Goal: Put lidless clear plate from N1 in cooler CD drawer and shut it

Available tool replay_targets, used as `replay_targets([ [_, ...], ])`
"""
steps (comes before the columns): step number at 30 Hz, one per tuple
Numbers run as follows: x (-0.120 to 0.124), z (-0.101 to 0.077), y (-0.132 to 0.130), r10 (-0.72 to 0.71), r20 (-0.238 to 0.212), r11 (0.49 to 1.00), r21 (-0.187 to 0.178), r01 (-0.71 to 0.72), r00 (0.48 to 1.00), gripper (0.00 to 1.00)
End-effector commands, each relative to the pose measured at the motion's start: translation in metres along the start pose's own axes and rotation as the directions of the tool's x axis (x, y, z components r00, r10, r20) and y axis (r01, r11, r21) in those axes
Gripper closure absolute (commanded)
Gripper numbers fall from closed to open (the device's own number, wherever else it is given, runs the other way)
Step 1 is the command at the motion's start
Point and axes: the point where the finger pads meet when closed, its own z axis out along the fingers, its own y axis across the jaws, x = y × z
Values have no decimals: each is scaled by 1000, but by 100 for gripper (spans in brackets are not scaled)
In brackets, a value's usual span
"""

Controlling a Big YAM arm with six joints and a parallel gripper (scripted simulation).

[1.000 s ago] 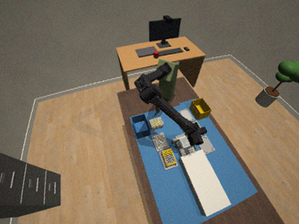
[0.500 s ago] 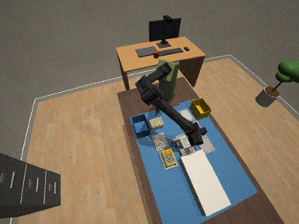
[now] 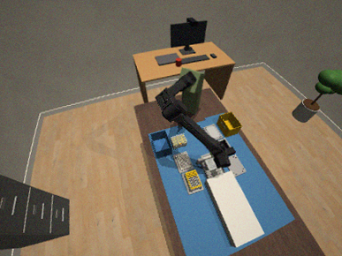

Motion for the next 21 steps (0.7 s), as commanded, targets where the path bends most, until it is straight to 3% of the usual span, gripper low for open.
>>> replay_targets([
  [1,4,13,-4,3,-5,1000,2,-3,1000,100],
  [21,5,37,-2,1,-5,1000,1,-1,1000,100],
])
